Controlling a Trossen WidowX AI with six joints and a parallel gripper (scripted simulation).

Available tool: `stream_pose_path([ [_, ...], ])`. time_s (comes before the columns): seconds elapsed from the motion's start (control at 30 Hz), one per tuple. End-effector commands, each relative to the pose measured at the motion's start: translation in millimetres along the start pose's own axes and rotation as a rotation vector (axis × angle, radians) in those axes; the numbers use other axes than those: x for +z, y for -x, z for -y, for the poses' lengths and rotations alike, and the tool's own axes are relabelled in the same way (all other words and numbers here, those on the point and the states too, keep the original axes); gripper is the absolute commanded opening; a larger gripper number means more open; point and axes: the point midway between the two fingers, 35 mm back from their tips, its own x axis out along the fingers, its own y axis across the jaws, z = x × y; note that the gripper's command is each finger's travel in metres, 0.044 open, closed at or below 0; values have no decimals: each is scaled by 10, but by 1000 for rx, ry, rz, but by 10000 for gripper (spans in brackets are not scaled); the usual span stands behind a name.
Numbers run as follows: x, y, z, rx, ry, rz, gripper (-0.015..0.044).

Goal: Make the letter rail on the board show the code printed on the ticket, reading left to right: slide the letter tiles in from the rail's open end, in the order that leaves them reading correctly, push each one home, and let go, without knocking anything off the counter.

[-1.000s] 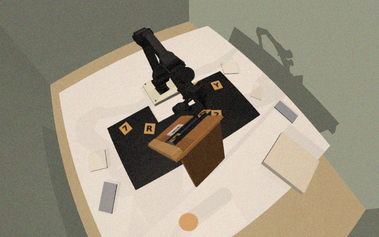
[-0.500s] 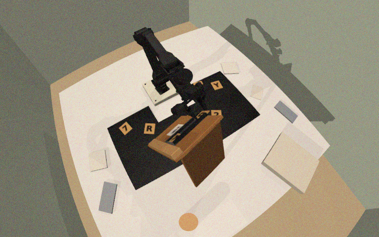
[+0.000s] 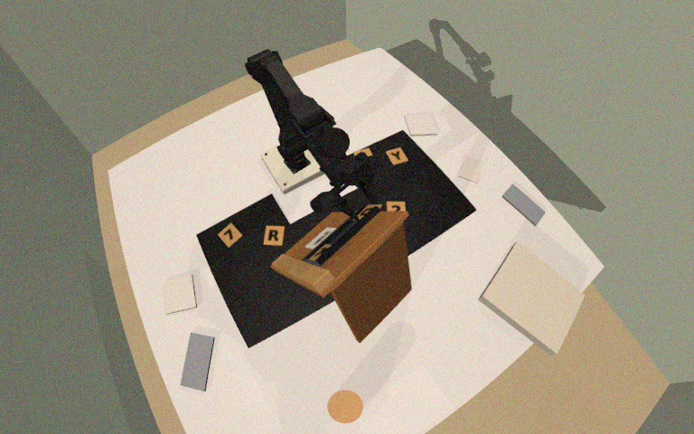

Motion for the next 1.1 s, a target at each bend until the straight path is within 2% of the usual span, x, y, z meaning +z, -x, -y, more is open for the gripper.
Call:
stream_pose_path([
  [0.0,-3,0,15,6,6,-2,0],
  [1.07,-1,-1,155,5,7,-2,0],
])
